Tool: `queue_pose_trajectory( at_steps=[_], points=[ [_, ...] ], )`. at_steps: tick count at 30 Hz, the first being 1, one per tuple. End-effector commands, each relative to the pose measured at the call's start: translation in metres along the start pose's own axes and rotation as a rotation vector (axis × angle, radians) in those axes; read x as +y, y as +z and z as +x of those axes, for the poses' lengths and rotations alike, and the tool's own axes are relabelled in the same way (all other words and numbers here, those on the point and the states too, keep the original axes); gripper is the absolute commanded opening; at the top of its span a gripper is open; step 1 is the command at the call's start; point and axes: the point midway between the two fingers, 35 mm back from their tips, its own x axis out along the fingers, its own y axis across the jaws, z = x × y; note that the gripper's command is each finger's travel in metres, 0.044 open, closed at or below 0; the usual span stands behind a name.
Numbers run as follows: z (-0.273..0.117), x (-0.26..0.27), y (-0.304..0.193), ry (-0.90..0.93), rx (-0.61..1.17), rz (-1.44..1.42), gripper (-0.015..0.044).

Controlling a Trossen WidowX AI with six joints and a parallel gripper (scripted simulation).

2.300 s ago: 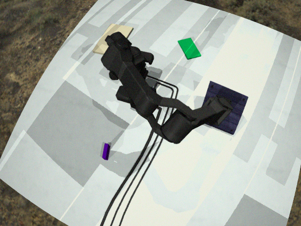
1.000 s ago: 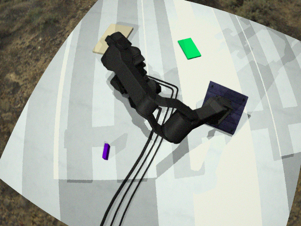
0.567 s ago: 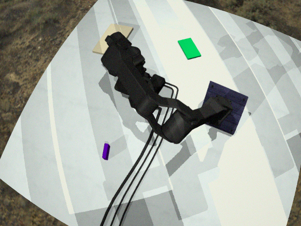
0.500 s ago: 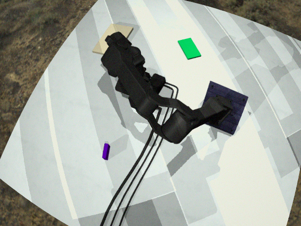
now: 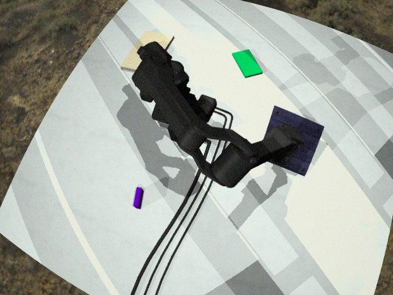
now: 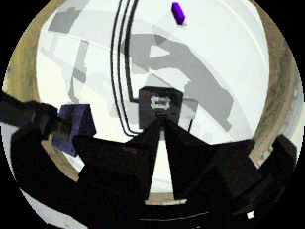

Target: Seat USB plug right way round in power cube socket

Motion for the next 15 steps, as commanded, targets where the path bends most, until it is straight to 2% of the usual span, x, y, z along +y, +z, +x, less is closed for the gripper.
queue_pose_trajectory(
  at_steps=[1, 15],
  points=[
    [0.0003, 0.0, 0.0001, 0.0, -0.003, 0.001, 0.0],
    [0.0019, 0.0001, 0.0007, 0.0, -0.015, 0.002, 0.0]
  ],
)
